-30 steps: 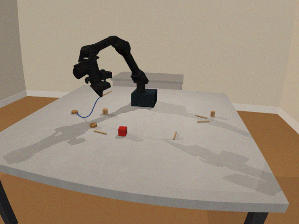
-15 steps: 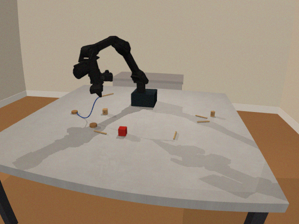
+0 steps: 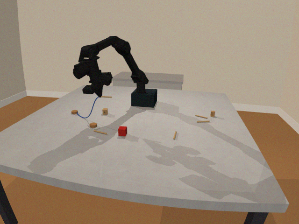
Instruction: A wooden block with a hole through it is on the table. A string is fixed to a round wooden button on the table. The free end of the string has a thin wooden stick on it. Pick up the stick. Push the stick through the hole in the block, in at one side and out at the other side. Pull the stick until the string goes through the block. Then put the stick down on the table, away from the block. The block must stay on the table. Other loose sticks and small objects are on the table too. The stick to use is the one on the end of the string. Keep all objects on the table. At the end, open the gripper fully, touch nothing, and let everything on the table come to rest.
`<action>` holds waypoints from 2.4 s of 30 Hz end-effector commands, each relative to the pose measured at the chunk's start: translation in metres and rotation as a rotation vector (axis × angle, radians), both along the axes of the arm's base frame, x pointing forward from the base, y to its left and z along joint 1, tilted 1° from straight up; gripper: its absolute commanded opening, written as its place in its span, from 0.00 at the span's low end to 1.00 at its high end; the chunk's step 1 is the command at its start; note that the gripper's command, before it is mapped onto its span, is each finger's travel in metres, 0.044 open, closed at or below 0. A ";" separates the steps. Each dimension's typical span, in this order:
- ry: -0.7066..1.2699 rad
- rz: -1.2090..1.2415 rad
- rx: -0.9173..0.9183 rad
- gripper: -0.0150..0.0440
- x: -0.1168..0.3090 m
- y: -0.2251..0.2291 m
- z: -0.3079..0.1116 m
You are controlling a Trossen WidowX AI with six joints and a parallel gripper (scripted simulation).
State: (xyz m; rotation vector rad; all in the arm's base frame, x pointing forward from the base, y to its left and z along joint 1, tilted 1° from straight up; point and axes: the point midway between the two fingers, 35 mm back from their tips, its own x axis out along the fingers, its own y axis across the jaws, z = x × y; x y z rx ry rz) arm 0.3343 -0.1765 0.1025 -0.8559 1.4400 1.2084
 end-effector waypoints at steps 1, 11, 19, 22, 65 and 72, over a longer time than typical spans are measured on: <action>0.016 -0.118 -0.033 0.25 0.000 0.000 0.000; 0.045 -0.452 -0.117 0.25 0.001 -0.001 0.000; 0.067 -0.719 -0.185 0.25 0.001 -0.001 0.000; 0.075 -0.819 -0.210 0.25 0.001 -0.001 0.000; 0.156 -2.261 -0.559 0.25 0.005 -0.002 0.001; 0.164 -2.497 -0.612 0.25 0.005 -0.002 0.001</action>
